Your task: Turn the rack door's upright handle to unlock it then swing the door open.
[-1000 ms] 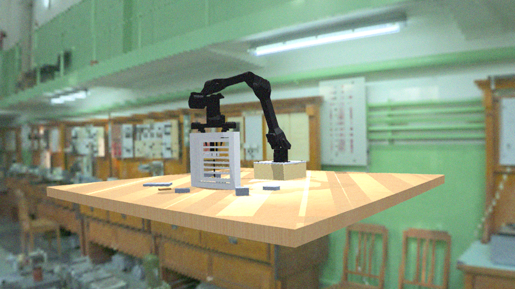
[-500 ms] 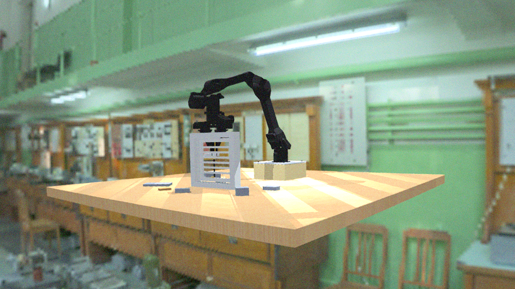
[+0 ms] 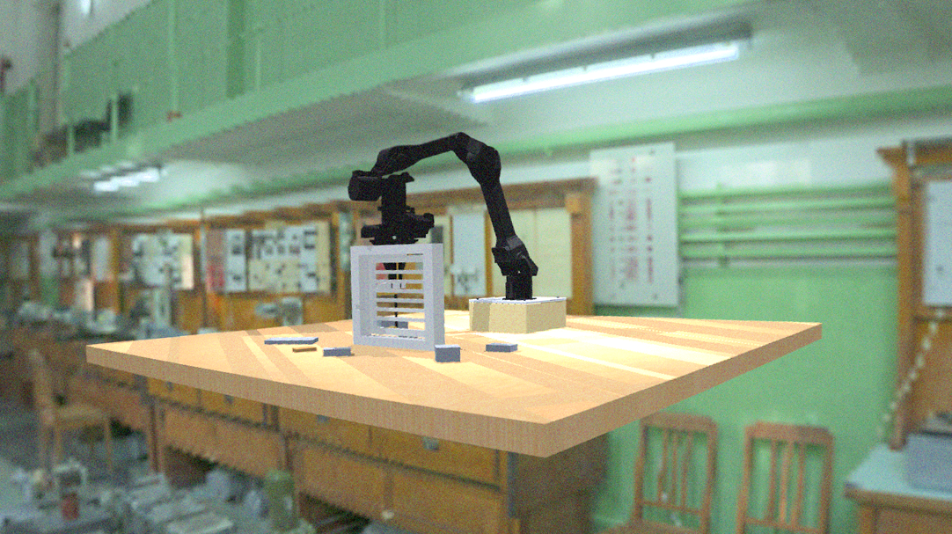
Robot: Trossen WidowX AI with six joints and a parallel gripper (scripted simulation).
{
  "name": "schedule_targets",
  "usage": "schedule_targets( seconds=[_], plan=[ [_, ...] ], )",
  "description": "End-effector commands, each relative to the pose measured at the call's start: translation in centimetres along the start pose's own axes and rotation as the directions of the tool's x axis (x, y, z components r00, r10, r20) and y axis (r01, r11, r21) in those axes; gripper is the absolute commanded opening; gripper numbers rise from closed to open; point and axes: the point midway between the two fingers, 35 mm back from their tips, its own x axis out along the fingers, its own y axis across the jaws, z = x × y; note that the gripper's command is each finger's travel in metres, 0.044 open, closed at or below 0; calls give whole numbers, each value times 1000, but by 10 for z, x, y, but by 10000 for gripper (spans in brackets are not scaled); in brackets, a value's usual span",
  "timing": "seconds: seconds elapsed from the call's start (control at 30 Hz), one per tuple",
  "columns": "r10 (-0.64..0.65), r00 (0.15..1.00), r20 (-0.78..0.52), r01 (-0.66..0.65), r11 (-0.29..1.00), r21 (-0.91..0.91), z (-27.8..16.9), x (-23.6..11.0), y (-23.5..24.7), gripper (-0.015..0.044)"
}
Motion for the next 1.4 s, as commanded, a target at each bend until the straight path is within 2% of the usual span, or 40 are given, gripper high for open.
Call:
schedule_targets(
  seconds=[0.0,1.07,1.23,1.37],
  plan=[
    [-2,1000,2,2,1000,-6,0,0,-1,232],
    [-2,1000,2,2,1000,-6,0,0,-1,18],
    [-2,1000,2,2,1000,8,0,0,0,13],
    [-2,1000,2,2,996,88,2,0,3,13]
  ],
)
